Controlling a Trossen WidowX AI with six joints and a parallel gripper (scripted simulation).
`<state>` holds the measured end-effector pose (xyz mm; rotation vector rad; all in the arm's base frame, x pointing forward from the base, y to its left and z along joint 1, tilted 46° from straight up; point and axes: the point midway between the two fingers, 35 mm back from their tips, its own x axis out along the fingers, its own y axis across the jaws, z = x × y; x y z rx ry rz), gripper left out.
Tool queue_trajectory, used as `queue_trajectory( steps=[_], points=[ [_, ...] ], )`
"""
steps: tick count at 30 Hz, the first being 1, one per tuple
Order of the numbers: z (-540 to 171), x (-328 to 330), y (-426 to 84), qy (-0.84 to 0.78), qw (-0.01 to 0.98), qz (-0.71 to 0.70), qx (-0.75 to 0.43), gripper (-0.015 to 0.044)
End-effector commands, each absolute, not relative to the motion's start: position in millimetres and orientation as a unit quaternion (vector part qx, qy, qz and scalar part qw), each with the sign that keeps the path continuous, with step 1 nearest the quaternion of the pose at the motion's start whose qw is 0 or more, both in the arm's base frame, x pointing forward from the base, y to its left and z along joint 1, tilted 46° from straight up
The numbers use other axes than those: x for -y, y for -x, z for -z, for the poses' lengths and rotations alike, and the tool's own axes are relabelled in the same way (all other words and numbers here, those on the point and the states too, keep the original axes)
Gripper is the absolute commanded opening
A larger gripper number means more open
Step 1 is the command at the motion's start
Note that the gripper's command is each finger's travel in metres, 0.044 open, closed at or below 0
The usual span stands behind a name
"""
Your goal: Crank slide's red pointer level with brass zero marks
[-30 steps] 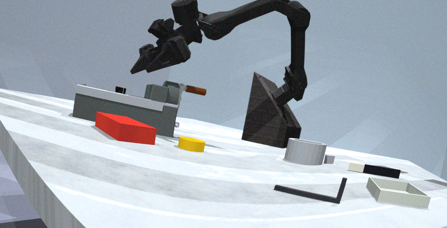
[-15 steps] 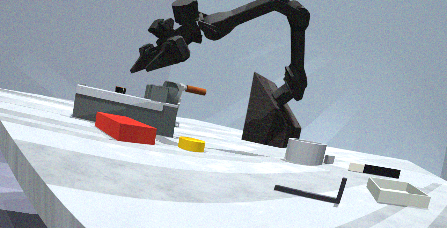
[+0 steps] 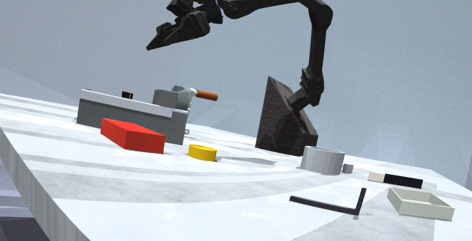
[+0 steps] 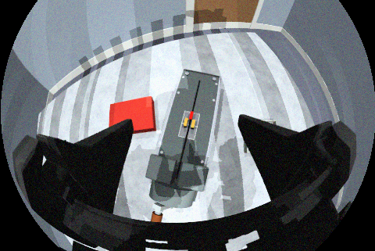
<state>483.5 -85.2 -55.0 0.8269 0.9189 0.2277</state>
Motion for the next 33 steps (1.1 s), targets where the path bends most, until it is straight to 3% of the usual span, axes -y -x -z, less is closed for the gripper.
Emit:
queue_trajectory(
  steps=[1, 23, 33],
  points=[
    [47.1, 73.6, -472.4, -0.39, 0.802, -0.095, -0.443, 0.044],
    [-1.5, 34.0, -376.7, -0.405, 0.781, 0.025, -0.475, 0.044],
    [22.0, 8.4, -369.5, -0.405, 0.78, 0.028, -0.475, 0.044]
  ],
)
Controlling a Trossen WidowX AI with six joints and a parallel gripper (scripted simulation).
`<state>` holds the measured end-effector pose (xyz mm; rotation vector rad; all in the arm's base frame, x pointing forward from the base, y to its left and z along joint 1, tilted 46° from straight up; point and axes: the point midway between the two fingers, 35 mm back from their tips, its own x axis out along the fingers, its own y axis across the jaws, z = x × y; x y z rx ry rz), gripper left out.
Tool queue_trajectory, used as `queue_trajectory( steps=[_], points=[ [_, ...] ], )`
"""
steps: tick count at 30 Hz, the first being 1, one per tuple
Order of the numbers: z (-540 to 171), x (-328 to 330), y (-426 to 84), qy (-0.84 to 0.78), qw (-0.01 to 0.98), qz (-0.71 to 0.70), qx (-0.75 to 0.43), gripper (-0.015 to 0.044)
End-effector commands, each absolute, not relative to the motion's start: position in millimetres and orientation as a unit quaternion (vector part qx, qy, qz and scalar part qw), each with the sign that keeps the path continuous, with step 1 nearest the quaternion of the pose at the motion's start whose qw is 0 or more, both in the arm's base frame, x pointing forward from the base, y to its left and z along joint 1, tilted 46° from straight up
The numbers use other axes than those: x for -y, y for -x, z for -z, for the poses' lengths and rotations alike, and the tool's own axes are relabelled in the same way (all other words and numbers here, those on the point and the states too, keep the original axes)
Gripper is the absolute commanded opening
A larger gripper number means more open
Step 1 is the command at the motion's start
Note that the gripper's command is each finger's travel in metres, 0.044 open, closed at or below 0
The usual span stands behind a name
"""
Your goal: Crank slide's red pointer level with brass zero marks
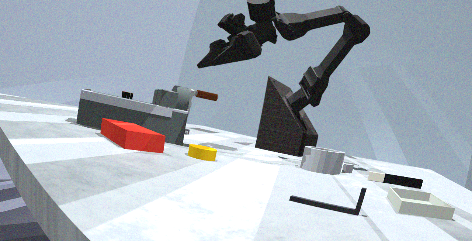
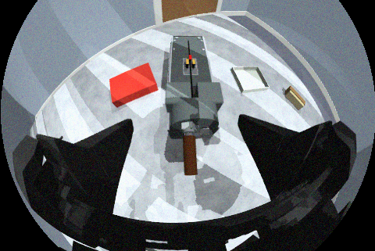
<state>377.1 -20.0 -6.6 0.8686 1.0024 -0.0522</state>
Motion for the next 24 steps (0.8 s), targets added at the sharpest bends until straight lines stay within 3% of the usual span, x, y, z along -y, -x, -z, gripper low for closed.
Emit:
queue_trajectory(
  steps=[1, 24],
  points=[
    [25.4, 4.7, -368.5, -0.406, 0.78, 0.028, -0.475, 0.044],
    [48.3, -18.3, -365.8, -0.406, 0.78, 0.028, -0.476, 0.044]
  ],
)
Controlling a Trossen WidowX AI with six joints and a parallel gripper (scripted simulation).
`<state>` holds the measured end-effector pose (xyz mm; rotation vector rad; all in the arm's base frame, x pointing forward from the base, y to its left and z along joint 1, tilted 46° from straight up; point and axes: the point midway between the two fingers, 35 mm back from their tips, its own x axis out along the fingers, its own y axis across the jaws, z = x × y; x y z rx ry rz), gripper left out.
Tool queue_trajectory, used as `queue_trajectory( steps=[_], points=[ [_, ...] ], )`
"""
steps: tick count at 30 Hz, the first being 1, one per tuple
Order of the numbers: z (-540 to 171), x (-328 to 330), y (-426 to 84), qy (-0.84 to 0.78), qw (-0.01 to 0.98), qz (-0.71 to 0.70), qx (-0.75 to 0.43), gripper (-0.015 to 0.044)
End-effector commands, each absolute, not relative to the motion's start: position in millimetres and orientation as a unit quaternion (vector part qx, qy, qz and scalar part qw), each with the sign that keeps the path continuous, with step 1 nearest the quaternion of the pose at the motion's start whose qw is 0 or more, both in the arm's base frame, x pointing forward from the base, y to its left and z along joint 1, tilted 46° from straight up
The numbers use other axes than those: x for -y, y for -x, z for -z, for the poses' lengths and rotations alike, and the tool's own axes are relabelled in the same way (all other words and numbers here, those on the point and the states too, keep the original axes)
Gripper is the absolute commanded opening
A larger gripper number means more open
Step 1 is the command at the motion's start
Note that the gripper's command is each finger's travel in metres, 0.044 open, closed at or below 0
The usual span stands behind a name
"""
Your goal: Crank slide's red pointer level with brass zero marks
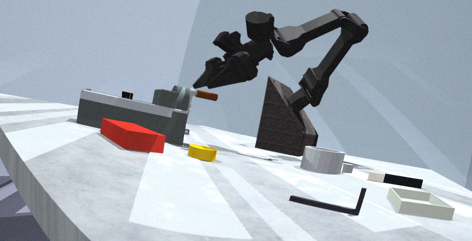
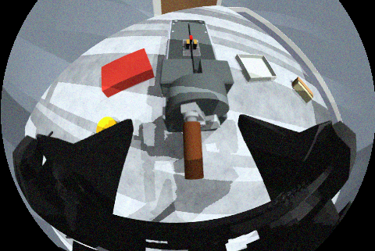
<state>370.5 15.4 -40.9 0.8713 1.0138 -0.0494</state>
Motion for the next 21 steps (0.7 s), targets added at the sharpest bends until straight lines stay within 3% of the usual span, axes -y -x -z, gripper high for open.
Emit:
queue_trajectory(
  steps=[1, 21],
  points=[
    [49.4, -19.5, -365.6, -0.406, 0.78, 0.028, -0.476, 0.044],
    [69.8, -41.4, -359.8, -0.407, 0.779, 0.027, -0.476, 0.044]
  ],
)
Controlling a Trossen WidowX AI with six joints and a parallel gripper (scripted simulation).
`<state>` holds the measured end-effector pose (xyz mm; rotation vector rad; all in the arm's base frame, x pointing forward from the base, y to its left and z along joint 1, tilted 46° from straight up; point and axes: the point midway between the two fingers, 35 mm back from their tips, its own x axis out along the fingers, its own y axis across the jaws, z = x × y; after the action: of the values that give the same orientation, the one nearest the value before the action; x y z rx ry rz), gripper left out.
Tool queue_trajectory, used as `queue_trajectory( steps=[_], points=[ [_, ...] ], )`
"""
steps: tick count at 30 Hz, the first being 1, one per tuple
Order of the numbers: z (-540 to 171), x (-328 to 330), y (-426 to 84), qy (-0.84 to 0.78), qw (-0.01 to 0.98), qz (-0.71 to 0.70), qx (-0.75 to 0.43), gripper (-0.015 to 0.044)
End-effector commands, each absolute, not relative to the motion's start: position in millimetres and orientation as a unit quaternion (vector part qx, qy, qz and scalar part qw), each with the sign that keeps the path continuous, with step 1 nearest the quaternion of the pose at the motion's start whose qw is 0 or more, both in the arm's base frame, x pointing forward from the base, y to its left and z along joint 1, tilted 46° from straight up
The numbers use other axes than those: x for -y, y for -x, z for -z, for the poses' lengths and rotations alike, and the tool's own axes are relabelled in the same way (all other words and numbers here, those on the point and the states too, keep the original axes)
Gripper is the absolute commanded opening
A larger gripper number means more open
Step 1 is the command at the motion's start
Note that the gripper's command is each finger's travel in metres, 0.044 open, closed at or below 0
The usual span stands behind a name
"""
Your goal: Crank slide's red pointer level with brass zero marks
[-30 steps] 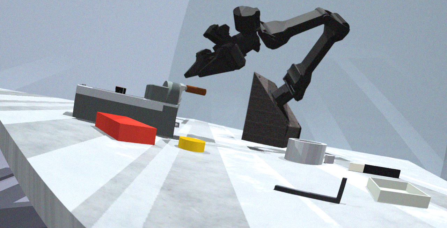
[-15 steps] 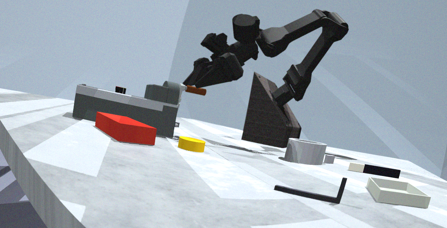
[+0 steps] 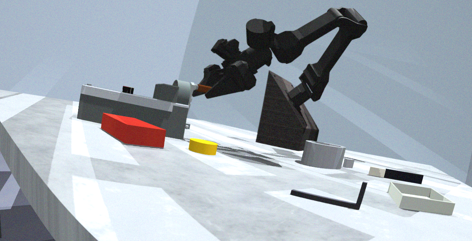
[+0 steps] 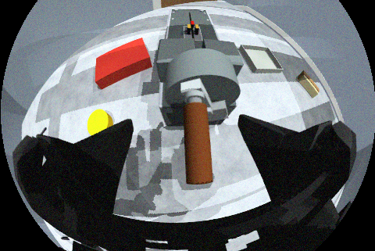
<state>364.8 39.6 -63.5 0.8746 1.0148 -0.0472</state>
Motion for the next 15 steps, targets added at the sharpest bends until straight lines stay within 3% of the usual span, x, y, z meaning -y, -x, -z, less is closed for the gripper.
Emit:
queue_trajectory(
  steps=[1, 15],
  points=[
    [69.8, -41.4, -359.8, -0.407, 0.779, 0.027, -0.476, 0.044],
    [69.8, -41.4, -359.8, -0.407, 0.779, 0.027, -0.476, 0.0072]
  ],
)
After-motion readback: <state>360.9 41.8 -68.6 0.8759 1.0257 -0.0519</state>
